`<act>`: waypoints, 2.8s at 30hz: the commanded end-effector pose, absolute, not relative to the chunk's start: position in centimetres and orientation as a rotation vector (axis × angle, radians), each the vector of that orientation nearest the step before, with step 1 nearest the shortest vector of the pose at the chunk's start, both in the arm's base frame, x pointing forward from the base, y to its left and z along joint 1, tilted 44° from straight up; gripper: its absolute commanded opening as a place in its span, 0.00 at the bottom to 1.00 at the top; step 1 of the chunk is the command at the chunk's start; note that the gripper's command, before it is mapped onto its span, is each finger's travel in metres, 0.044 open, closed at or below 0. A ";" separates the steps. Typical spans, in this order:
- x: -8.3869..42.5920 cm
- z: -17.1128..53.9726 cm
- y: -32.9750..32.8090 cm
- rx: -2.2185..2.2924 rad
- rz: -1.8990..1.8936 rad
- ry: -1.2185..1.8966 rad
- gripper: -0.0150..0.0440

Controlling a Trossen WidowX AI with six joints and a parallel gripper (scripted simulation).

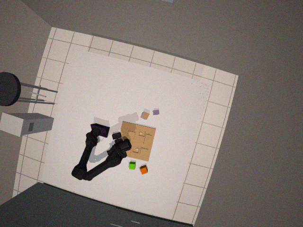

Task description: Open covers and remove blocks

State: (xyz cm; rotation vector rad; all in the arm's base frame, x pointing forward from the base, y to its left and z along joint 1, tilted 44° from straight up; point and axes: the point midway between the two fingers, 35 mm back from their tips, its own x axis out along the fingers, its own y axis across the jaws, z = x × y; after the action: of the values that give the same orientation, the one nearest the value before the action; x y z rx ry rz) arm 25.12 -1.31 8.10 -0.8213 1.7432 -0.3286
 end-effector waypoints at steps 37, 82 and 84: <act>31.0 -0.7 8.9 -0.805 -0.317 1.736 0.39; 31.2 -10.0 12.8 -0.805 -0.325 1.734 0.39; 31.2 -10.3 12.6 -0.805 -0.325 1.734 0.39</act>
State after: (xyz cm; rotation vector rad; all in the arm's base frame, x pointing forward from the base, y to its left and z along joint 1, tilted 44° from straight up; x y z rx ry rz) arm 31.38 13.20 -9.74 -0.7964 1.7292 -0.3240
